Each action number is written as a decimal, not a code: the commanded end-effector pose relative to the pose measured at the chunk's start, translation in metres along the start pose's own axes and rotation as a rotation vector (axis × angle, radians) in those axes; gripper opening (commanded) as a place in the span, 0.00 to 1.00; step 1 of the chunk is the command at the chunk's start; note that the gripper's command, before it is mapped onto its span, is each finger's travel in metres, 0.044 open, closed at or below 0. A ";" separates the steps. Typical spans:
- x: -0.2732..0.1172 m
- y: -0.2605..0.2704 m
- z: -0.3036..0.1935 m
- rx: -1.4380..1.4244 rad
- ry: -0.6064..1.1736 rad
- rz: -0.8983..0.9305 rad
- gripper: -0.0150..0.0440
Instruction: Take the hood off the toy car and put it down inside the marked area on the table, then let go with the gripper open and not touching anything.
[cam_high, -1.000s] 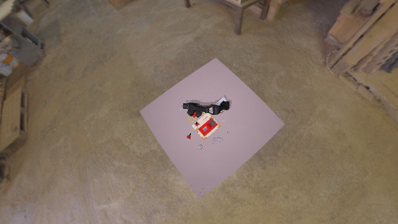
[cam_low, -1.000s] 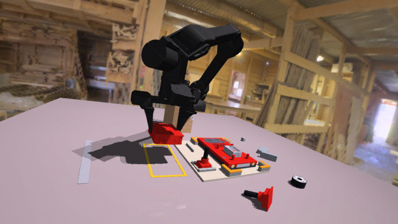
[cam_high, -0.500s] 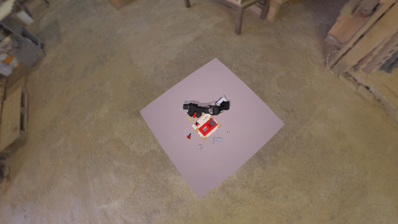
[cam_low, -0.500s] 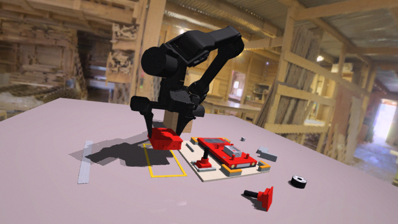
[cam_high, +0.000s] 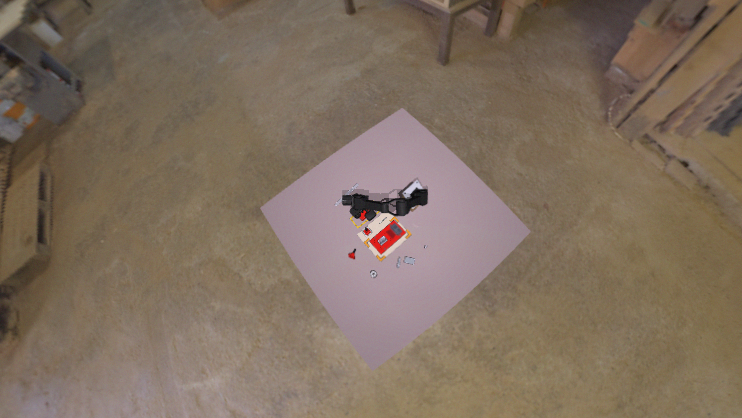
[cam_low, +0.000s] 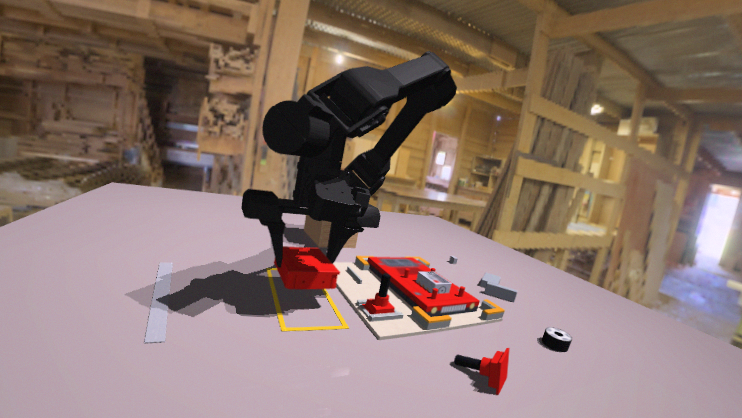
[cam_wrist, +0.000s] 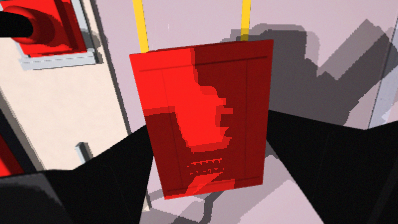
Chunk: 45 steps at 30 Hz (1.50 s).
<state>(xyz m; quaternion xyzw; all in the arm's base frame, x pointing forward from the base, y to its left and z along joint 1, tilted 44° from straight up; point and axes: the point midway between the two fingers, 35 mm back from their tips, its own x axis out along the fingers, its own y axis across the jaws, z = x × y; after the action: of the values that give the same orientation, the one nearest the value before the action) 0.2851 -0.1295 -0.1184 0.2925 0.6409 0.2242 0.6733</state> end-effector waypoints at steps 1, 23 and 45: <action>0.005 0.001 -0.001 0.007 -0.001 0.004 0.25; 0.017 0.002 -0.002 0.007 -0.001 0.005 0.25; 0.028 0.002 -0.002 0.007 -0.001 0.006 0.25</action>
<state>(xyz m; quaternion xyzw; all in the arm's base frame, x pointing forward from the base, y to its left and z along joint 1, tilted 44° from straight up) 0.2852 -0.1106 -0.1365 0.2940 0.6412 0.2250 0.6722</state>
